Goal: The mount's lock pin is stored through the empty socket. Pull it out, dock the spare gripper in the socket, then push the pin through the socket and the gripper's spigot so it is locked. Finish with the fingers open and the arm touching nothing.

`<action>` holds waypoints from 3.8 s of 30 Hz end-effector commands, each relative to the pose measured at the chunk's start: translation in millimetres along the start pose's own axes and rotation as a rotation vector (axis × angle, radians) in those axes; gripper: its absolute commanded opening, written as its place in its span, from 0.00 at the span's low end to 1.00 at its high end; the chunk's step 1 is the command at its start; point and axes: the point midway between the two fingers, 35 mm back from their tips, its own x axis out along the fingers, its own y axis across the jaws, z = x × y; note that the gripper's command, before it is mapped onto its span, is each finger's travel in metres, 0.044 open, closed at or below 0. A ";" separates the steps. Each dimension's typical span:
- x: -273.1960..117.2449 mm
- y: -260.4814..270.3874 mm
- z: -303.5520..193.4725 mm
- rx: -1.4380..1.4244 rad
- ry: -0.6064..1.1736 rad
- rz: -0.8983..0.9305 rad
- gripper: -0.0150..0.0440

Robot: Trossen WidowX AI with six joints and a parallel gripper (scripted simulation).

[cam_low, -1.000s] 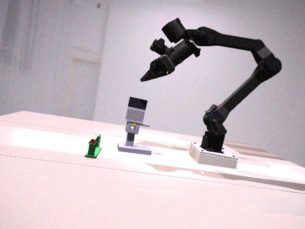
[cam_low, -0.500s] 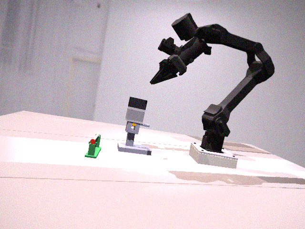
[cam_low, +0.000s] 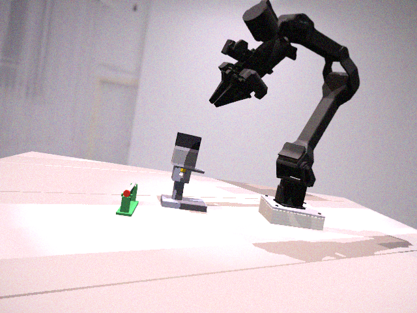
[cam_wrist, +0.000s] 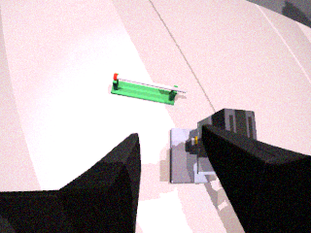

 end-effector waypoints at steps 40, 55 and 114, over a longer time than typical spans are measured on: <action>224.7 -9.6 43.6 -1.289 0.630 0.424 0.56; 249.5 -2.8 20.6 -1.289 0.630 0.424 0.56; 277.8 5.8 -1.6 -1.289 0.630 0.424 0.25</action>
